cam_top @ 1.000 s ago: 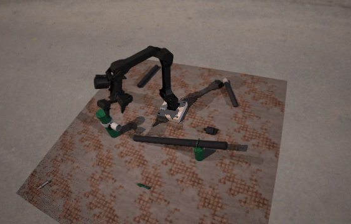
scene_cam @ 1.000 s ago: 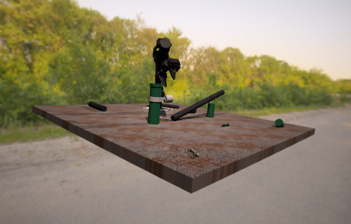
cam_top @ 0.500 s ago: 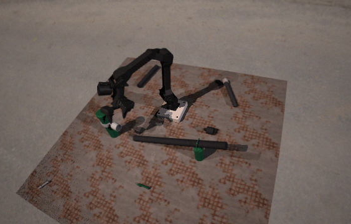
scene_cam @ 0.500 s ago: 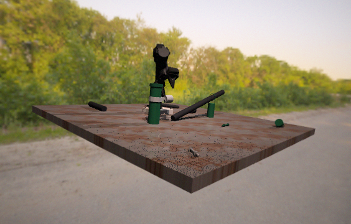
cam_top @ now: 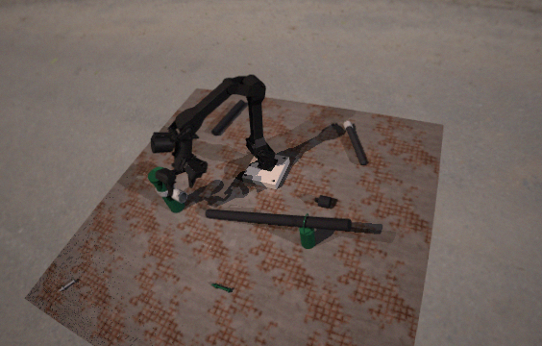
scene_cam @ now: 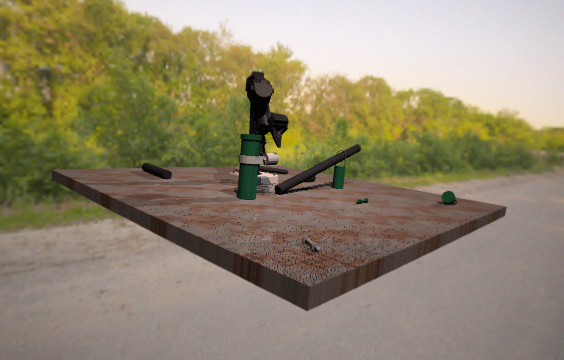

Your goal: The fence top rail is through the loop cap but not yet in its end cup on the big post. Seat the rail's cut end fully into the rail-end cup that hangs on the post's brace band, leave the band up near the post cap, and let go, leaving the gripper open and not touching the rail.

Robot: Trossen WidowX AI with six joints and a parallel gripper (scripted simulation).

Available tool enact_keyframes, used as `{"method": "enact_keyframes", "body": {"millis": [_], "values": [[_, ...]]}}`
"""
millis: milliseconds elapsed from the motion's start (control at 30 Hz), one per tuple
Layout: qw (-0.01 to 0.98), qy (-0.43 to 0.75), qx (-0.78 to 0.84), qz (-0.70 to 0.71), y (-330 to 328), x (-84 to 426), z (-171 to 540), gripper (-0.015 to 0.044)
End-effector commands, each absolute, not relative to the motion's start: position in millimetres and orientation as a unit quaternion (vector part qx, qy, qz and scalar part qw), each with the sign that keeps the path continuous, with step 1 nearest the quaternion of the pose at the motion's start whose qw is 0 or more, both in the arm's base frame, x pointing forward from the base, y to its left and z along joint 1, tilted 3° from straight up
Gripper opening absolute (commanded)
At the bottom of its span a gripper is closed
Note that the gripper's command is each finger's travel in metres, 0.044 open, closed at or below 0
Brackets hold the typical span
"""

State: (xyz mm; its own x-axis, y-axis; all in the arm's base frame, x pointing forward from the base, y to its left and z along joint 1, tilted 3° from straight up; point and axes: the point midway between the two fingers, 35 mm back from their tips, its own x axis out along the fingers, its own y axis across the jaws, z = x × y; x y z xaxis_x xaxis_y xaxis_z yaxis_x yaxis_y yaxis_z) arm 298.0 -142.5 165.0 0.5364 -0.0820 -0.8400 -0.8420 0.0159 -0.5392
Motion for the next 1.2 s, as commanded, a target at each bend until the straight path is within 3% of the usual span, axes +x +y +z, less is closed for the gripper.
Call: {"method": "enact_keyframes", "body": {"millis": [0, 1100, 1167], "values": [[0.611, 0.369, -0.626, 0.314, -142.3, 300.6, 157.0, 0.0440], [0.612, 0.368, -0.626, 0.313, -144.9, 325.7, 114.7, 0.0440], [0.612, 0.368, -0.626, 0.313, -144.9, 325.7, 114.7, 0.0387]]}}
